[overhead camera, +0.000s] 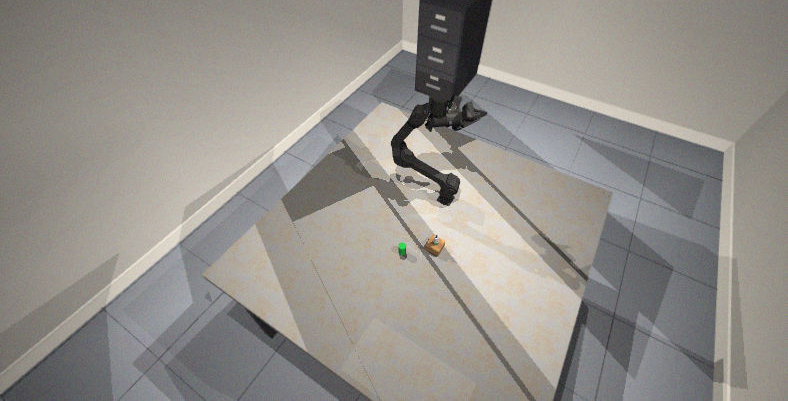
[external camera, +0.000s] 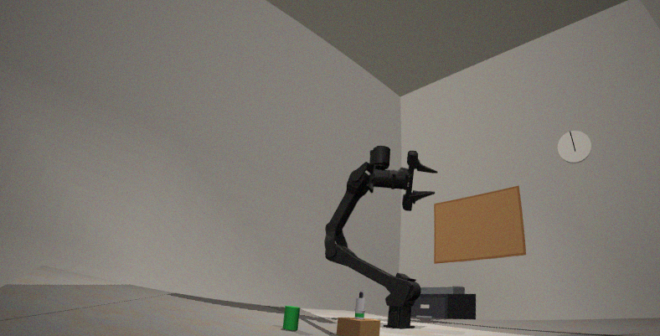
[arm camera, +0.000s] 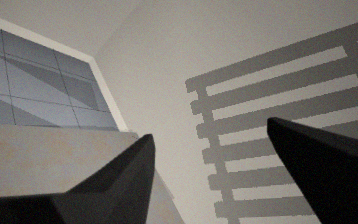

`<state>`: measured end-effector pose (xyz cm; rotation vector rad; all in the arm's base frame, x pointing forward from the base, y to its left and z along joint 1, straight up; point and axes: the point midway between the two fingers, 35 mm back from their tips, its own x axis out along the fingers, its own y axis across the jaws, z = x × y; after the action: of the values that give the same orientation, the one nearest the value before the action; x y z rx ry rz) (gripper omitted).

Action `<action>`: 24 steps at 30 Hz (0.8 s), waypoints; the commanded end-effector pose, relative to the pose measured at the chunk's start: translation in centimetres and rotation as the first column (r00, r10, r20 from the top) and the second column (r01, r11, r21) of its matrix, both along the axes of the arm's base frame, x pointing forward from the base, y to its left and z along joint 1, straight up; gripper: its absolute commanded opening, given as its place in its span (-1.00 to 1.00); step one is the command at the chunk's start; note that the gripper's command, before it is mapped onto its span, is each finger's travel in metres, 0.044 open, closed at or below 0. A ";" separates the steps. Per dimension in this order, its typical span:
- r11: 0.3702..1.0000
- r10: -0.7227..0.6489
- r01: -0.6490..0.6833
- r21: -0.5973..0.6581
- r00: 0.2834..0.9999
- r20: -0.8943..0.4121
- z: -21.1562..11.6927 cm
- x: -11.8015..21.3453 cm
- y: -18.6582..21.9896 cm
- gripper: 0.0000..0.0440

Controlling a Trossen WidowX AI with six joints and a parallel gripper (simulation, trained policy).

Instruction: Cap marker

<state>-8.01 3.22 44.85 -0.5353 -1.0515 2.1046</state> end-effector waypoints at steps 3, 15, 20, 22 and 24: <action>0.997 -0.032 0.035 -0.074 0.999 0.034 -1.3 -0.1 1.6 0.48; 0.975 -0.084 0.100 -0.198 0.993 0.085 -3.3 0.0 4.1 0.49; 0.961 -0.105 0.129 -0.246 0.989 0.105 -4.0 0.1 5.1 0.49; 0.954 -0.114 0.140 -0.265 0.987 0.113 -4.3 0.2 5.5 0.49; 0.947 -0.122 0.152 -0.283 0.985 0.122 -4.6 0.2 5.9 0.49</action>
<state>-7.93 8.33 40.83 -0.8026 -0.7766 2.1394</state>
